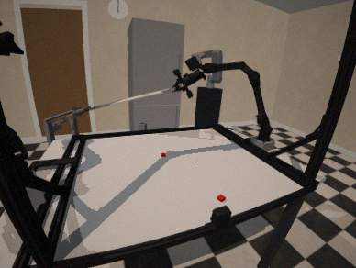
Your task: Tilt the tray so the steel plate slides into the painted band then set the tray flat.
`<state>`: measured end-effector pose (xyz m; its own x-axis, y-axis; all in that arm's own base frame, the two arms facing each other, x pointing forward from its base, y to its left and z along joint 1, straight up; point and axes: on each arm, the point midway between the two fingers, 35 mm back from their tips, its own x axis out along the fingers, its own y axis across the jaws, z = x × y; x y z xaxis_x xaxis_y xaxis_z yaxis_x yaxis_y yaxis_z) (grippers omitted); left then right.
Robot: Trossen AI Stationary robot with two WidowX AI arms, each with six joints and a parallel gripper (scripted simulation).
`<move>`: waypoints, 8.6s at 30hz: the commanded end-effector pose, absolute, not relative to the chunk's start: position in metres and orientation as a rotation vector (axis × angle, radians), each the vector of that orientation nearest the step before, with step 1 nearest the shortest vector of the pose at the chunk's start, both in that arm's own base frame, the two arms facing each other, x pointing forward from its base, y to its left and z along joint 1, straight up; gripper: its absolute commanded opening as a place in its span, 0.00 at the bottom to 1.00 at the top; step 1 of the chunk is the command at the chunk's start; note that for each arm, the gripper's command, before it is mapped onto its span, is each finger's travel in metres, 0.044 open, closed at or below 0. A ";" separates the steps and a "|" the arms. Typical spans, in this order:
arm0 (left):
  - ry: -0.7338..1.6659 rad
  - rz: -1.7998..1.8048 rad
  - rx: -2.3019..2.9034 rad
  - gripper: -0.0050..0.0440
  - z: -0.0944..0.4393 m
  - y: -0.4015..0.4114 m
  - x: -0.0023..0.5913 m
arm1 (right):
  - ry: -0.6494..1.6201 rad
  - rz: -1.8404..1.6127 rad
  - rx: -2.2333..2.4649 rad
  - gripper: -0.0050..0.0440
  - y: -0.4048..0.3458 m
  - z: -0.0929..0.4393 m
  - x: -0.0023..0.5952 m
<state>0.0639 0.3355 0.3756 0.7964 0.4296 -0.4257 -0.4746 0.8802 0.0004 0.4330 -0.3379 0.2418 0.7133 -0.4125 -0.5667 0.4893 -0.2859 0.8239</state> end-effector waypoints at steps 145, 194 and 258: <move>0.429 0.486 -0.108 1.00 0.376 0.335 0.064 | -0.009 -0.816 1.631 0.10 -0.342 0.278 0.440; 0.429 0.486 -0.108 1.00 0.376 0.335 0.064 | 0.143 -0.956 1.649 0.10 -0.334 0.226 0.426; 0.429 0.486 -0.108 1.00 0.376 0.335 0.064 | -0.005 -0.819 1.632 0.10 -0.342 0.277 0.439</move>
<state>0.0636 0.3356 0.3755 0.7961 0.4301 -0.4257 -0.4752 0.8799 0.0001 0.4367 -0.3395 0.2523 0.7202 -0.4175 -0.5541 0.4784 -0.2796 0.8325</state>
